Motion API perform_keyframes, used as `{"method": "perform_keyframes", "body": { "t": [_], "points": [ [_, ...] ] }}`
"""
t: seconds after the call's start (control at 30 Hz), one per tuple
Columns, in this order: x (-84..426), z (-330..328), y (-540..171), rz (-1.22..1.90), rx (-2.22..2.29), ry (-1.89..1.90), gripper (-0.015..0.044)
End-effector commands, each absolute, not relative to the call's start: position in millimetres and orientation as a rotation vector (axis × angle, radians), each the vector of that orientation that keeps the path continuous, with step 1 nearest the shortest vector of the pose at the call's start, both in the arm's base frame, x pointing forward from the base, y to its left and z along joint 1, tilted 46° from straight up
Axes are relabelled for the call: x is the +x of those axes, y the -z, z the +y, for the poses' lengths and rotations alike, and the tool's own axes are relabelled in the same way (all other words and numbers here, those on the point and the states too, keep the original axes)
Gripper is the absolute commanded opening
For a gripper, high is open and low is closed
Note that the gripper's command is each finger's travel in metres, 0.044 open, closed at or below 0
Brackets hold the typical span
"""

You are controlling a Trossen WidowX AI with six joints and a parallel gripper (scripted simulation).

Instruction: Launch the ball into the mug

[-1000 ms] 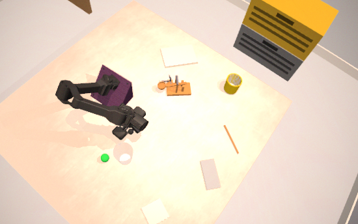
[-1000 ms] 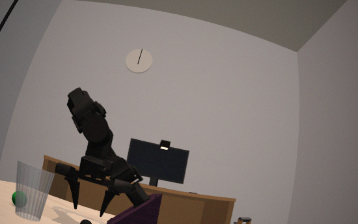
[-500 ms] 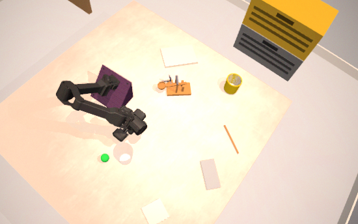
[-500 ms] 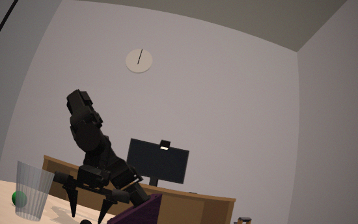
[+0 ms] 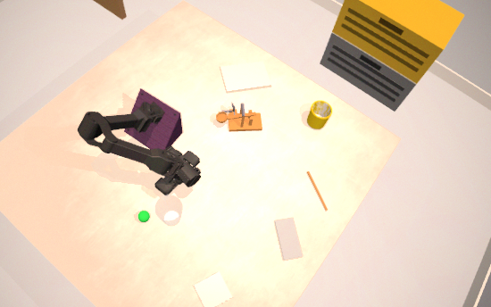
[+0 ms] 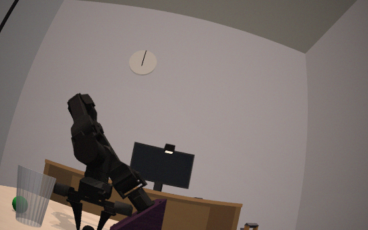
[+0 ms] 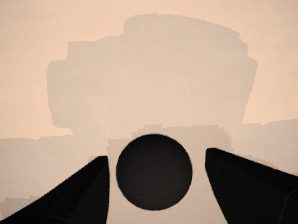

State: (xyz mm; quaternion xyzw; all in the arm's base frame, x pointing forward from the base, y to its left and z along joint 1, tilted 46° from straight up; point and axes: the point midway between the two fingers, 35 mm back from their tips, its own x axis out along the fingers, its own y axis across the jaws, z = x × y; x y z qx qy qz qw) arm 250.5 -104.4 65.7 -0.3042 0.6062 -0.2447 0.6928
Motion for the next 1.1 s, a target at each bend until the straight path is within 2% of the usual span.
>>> {"method": "perform_keyframes", "body": {
  "t": [0.0, 0.27, 0.4, 1.07],
  "points": [
    [249, -104, -63, 1.362, -0.683, 0.537, 0.0155],
    [249, -104, -63, 1.362, -0.683, 0.537, 0.0102],
    [251, -98, -68, 1.363, -0.679, 0.534, 0.0000],
    [239, -22, -147, 1.367, -0.676, 0.530, 0.0000]
  ]
}}
